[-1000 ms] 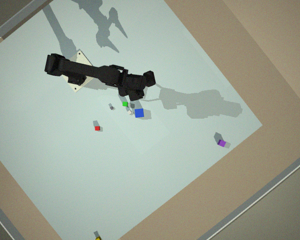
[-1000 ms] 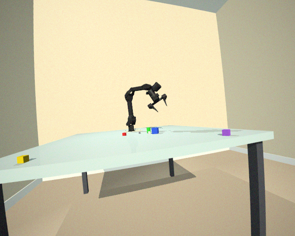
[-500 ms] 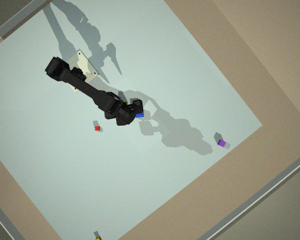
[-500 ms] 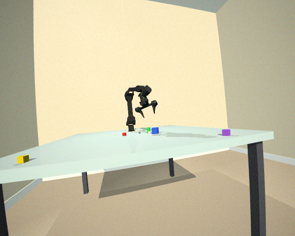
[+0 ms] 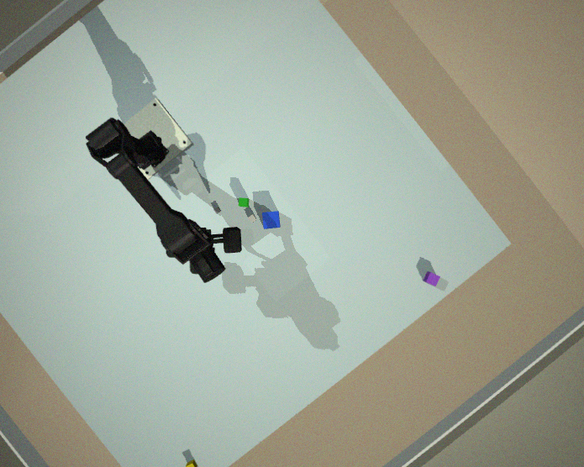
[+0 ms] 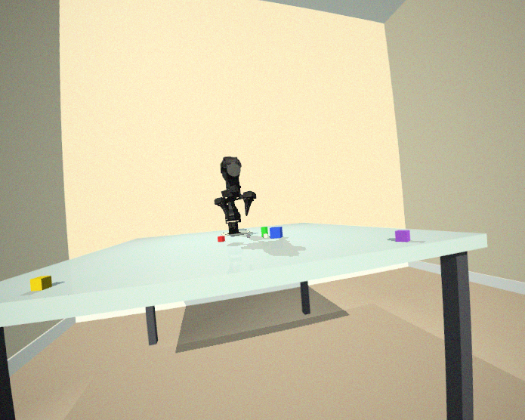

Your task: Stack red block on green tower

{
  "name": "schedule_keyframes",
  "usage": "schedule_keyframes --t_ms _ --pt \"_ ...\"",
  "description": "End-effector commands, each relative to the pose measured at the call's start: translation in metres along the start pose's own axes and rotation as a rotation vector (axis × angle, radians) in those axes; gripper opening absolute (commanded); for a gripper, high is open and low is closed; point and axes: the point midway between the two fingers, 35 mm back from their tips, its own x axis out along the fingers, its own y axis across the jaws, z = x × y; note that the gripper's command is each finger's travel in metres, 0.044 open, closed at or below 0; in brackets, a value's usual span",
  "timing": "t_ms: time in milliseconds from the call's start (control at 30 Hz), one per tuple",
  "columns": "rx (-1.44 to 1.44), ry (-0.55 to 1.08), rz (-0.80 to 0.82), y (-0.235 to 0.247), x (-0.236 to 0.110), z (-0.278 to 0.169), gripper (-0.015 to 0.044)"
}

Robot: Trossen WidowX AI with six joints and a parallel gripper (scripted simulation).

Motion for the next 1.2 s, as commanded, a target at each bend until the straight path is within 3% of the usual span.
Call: schedule_keyframes --t_ms 0,267,467,700,1167 --pt "0.010 0.034 -0.044 -0.028 0.008 0.004 0.0440" --pt "0.044 0.103 -0.105 -0.083 0.018 0.010 0.0440" --pt "0.045 0.105 -0.106 -0.084 0.018 0.010 0.0440" --pt "0.045 0.105 -0.105 -0.085 0.055 0.007 0.0440" --pt "0.045 0.105 -0.106 -0.087 0.070 0.006 0.0440"
